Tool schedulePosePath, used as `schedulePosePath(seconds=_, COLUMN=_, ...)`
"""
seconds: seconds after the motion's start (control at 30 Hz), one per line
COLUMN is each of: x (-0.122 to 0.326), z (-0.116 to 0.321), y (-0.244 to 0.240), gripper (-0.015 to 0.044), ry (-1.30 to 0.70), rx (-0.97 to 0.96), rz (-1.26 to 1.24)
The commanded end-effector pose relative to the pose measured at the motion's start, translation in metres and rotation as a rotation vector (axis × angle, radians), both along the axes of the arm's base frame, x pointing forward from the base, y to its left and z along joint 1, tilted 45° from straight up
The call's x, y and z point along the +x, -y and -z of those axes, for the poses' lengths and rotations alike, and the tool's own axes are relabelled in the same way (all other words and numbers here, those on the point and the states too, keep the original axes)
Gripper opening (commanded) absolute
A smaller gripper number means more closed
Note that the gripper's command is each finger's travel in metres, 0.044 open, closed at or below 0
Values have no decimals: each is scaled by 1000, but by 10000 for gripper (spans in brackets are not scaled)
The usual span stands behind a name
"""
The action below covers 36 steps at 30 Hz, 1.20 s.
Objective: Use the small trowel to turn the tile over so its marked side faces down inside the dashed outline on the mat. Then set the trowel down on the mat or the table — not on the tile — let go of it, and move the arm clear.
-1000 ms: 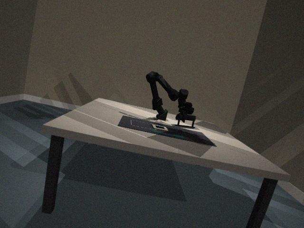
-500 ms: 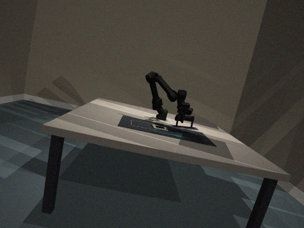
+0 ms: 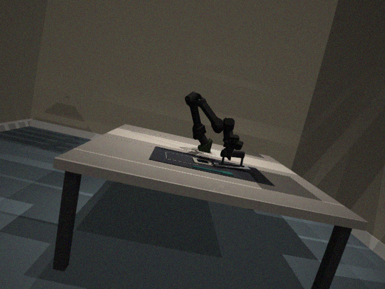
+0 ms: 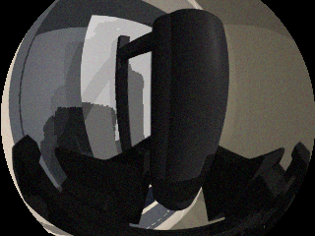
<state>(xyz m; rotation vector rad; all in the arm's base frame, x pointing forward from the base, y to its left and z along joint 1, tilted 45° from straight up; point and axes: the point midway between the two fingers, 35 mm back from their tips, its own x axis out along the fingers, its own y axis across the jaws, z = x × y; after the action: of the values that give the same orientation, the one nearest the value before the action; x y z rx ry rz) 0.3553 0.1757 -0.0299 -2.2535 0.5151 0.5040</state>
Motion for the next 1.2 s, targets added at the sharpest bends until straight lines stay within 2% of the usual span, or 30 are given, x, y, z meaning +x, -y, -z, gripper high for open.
schedulePosePath(seconds=0.0, x=1, z=1, y=-1, gripper=0, ry=5, rx=12, rz=-13)
schedulePosePath(seconds=1.17, x=11, z=-32, y=35, gripper=0, ry=5, rx=9, rz=-13)
